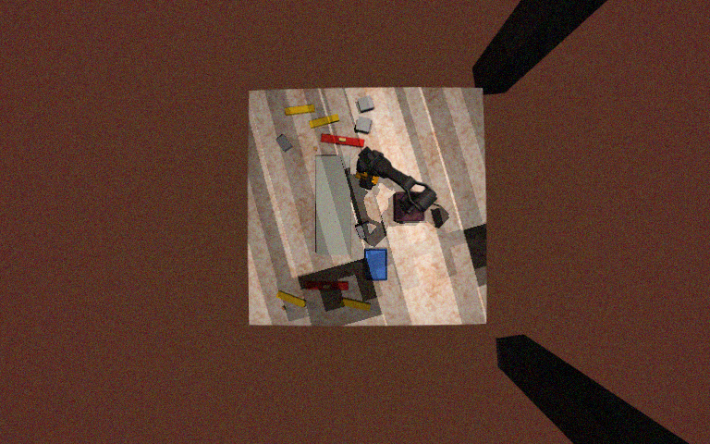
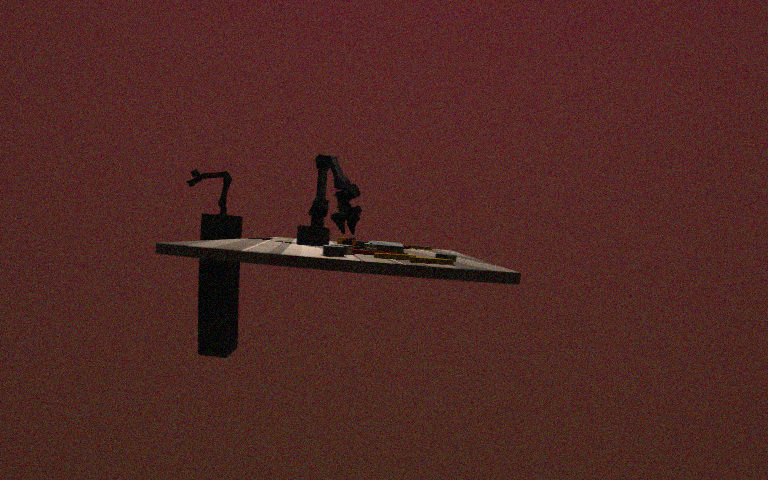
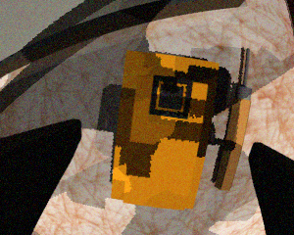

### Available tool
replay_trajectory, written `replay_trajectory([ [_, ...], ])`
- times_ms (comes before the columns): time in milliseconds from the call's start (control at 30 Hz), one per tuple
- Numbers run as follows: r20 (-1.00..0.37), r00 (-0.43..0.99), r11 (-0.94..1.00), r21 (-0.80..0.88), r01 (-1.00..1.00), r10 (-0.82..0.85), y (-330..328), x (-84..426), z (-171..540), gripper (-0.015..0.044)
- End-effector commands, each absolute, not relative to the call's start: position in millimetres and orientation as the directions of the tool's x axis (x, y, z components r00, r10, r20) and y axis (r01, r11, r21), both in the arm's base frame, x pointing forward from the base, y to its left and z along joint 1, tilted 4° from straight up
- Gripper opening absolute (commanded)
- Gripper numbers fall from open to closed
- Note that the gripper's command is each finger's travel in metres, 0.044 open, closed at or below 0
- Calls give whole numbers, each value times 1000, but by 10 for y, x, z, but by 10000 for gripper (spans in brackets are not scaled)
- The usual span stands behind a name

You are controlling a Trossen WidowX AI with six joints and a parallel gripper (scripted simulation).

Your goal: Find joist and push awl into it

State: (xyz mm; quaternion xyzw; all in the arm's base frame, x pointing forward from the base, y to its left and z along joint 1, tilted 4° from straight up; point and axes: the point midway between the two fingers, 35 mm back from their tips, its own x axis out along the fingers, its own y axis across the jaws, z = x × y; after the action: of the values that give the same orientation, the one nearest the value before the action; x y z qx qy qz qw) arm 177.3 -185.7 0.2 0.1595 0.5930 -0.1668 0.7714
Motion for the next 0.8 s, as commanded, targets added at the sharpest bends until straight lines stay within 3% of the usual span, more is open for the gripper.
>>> replay_trajectory([
  [0,-967,247,889,55,454,-66,-1852,1776,-20,440],
  [767,-967,247,889,56,454,-66,-1834,1781,-387,440],
])
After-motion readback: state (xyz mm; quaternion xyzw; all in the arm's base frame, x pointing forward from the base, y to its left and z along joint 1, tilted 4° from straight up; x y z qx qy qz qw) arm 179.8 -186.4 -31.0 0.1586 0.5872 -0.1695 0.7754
